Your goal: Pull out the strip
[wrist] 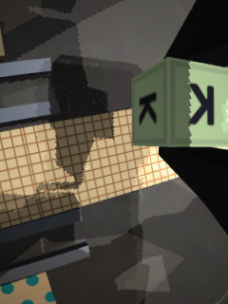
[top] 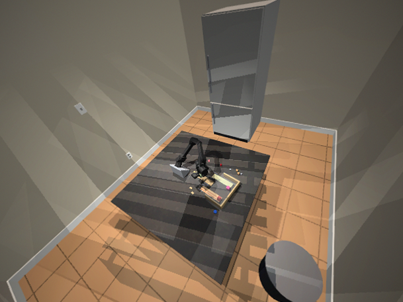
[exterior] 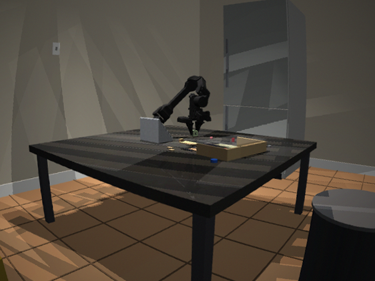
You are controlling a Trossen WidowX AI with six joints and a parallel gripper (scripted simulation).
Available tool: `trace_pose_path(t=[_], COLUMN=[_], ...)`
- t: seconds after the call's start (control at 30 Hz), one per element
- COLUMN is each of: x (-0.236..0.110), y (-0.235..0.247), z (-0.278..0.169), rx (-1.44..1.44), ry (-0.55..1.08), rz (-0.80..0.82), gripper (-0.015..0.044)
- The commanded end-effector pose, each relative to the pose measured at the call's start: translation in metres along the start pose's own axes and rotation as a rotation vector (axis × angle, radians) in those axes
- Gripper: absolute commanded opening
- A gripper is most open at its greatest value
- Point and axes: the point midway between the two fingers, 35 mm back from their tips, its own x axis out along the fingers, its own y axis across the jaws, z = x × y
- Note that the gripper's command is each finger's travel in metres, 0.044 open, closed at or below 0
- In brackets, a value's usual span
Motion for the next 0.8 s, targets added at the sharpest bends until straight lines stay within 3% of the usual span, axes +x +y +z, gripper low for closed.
trace_pose_path(t=[0.0,0.77], x=[-0.0217,-0.0306], y=[-0.0007,-0.0006], z=[0.001,0.0004], rx=[-0.006,-0.006], ry=[-0.014,-0.014], rz=[-0.004,-0.004], gripper=[0.0,0.0])
